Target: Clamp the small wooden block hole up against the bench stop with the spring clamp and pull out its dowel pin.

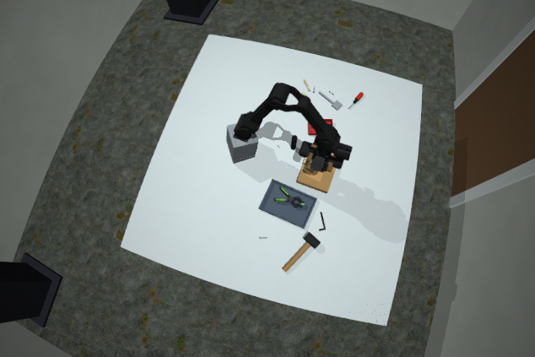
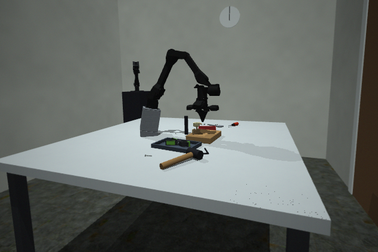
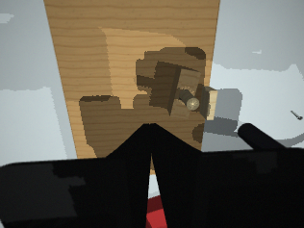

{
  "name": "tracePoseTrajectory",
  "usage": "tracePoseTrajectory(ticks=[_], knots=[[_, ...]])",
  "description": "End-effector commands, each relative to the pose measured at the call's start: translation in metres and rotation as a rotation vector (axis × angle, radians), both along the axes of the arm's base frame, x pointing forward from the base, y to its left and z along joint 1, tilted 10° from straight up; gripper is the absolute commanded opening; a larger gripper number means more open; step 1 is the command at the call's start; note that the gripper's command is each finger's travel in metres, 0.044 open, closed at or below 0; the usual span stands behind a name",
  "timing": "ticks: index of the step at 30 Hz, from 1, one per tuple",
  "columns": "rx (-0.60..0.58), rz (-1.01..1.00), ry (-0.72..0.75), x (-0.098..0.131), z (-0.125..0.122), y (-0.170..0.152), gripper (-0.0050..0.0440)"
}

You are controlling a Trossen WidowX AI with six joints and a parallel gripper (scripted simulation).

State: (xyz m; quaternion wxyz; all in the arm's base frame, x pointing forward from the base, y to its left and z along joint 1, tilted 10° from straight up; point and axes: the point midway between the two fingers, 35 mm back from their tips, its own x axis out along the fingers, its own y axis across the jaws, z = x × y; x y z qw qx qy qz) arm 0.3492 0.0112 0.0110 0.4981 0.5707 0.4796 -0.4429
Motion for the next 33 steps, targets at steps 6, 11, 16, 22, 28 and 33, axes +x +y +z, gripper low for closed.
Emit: tracePoseTrajectory(ticks=[6, 11, 16, 22, 28, 33], knots=[[0.000, -0.001, 0.000, 0.000, 0.000, 0.000, 0.0000], [0.004, -0.015, 0.007, 0.000, -0.003, 0.000, 0.0000], [0.004, -0.015, 0.007, 0.001, -0.005, 0.001, 0.0000], [0.004, -0.015, 0.007, 0.003, -0.015, 0.002, 0.0000], [0.004, -0.015, 0.007, 0.005, -0.024, 0.003, 0.0000], [0.004, -0.015, 0.007, 0.006, -0.029, 0.003, 0.0000]])
